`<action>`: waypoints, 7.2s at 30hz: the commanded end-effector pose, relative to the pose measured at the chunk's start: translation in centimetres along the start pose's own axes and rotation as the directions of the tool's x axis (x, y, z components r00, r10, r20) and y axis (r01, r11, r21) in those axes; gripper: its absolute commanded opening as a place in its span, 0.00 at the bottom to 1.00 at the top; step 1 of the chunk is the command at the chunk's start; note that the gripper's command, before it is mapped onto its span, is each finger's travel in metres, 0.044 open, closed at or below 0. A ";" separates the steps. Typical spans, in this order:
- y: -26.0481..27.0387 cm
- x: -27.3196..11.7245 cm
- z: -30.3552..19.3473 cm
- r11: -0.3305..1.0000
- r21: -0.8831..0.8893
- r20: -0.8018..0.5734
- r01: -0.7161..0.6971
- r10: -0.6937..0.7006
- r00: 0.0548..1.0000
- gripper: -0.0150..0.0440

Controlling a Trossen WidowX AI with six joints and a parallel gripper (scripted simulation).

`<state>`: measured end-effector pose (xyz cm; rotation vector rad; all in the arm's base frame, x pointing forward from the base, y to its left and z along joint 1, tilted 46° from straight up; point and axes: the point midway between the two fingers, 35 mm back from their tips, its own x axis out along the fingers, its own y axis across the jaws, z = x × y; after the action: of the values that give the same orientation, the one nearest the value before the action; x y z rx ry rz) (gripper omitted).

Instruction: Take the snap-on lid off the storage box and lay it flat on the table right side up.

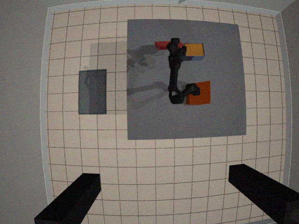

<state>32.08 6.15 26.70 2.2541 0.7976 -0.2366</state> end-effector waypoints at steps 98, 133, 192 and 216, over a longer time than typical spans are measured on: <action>-4.5 2.9 -5.7 1.000 0.000 -0.007 -0.022 0.022 1.000 0.25; -6.5 4.7 -5.7 1.000 0.002 -0.008 -0.022 0.022 1.000 0.25; -10.1 7.8 -5.7 1.000 0.005 -0.010 -0.022 0.022 1.000 0.25; -11.5 9.0 -5.7 1.000 0.006 -0.010 -0.021 0.021 1.000 0.25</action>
<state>32.09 20.03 22.18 2.2867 0.7465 -0.1859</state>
